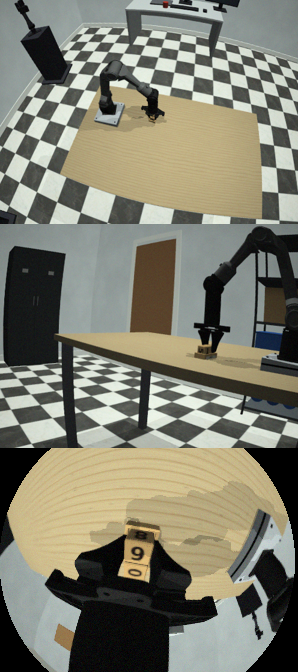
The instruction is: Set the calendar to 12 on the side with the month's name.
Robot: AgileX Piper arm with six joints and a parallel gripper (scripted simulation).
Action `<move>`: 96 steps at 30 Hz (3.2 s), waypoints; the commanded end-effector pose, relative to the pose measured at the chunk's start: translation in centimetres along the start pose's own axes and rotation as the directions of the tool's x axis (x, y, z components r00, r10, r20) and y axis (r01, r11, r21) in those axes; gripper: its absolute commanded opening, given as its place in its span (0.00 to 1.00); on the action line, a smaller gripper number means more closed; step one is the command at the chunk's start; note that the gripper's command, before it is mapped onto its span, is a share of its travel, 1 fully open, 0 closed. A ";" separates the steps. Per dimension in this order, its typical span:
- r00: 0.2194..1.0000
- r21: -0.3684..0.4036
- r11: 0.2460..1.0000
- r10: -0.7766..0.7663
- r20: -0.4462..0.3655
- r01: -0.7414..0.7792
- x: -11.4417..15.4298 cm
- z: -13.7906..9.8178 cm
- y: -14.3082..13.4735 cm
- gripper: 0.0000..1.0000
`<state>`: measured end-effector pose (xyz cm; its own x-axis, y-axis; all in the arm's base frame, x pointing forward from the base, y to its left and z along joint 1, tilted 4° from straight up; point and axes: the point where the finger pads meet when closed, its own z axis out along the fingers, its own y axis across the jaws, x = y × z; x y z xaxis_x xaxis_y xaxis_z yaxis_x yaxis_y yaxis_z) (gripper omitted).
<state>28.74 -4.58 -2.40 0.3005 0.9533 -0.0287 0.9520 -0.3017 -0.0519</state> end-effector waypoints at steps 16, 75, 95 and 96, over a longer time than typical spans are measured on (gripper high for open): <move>1.000 0.004 1.000 0.001 0.001 -0.001 -0.1 0.1 -0.1 0.38; 1.000 -0.003 1.000 0.000 0.000 0.000 0.0 -5.7 0.0 0.64; 1.000 0.000 1.000 0.001 0.000 -0.001 0.0 -9.0 0.0 1.00; 1.000 0.000 1.000 0.001 0.000 -0.001 0.0 -9.0 0.0 1.00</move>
<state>29.16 -4.52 6.47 0.3024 0.9527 -0.0306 0.9511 -0.3037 -0.0563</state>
